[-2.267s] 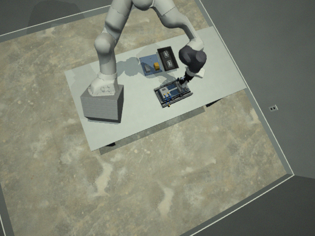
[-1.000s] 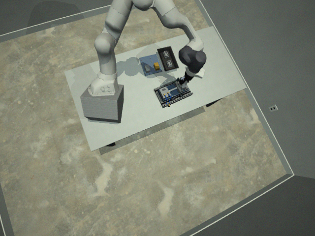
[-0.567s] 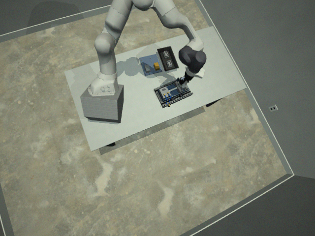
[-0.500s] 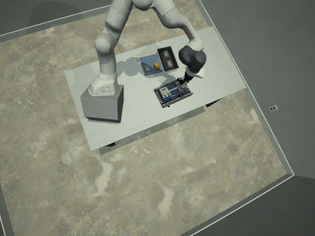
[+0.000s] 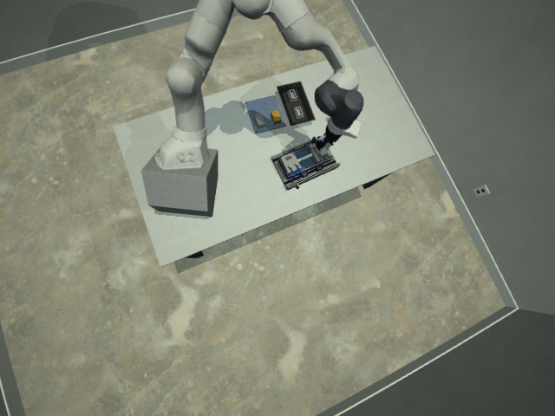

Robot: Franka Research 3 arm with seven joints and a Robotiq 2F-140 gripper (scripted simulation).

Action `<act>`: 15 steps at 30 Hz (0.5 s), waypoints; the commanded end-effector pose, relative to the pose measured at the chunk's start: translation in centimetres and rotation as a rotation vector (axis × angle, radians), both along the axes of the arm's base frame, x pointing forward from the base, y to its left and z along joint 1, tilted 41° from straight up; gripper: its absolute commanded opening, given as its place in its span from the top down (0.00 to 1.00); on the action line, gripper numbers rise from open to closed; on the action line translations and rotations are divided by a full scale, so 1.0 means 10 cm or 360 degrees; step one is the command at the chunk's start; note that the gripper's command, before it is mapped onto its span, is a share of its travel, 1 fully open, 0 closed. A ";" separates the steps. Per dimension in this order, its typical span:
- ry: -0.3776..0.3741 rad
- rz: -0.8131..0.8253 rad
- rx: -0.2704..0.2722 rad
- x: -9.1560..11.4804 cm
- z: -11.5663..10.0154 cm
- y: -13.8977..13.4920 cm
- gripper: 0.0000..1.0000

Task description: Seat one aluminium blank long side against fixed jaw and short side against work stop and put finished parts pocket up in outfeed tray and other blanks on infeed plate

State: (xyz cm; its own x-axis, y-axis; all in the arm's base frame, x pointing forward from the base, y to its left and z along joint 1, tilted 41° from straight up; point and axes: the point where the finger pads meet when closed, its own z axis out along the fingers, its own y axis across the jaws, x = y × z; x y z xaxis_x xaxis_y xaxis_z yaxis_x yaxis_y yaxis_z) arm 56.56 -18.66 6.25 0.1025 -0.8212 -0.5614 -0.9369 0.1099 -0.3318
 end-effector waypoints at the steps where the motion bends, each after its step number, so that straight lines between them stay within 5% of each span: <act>1: -0.0005 0.0000 -0.0004 0.01 0.00 0.00 1.00; 15: -0.0005 0.0000 -0.0004 0.01 0.01 0.01 1.00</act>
